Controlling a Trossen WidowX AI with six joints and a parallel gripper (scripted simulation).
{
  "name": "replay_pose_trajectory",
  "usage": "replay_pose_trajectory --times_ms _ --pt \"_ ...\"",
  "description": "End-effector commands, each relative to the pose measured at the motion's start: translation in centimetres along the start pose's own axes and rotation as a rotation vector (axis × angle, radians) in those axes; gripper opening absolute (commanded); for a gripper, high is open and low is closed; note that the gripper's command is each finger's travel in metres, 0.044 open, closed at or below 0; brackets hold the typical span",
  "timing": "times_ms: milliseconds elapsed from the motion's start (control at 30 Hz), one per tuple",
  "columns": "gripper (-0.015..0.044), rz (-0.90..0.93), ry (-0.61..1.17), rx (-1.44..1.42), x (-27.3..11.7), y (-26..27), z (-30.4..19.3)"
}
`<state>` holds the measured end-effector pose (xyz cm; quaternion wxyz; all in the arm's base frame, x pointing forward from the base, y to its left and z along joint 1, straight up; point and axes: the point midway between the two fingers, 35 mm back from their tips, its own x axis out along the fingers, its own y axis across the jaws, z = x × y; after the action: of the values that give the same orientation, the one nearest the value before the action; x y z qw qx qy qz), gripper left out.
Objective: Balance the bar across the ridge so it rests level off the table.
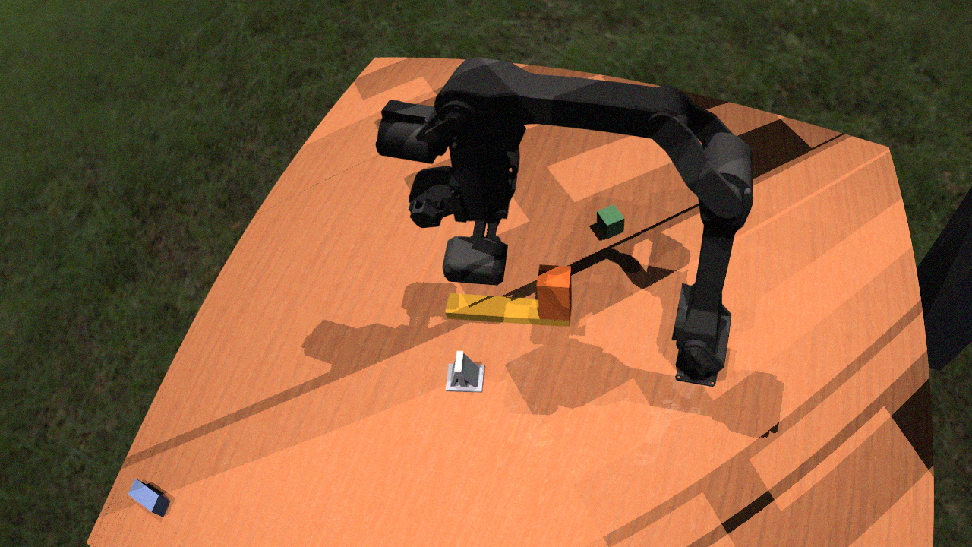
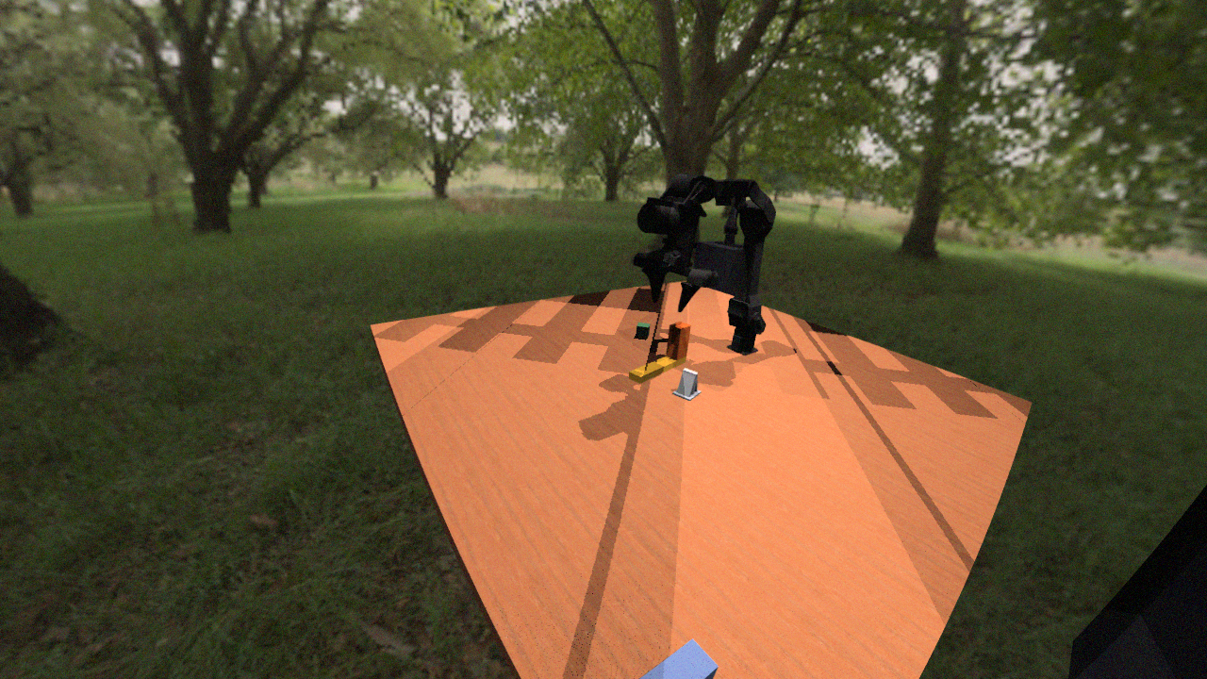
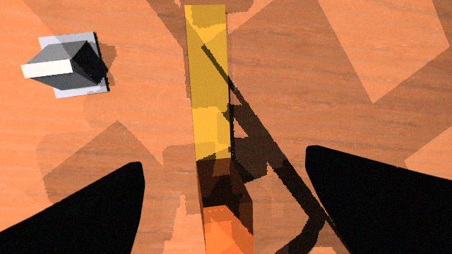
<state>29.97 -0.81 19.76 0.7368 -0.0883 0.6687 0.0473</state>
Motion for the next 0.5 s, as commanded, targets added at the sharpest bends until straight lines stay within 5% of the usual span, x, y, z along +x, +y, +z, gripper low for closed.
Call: replay_pose_trajectory --times_ms 0,467 --pt "0.0315 0.052 0.060 0.018 0.0 -0.9 -1.1" --pt "0.0315 0.060 0.068 0.021 4.2 -1.0 -0.9"
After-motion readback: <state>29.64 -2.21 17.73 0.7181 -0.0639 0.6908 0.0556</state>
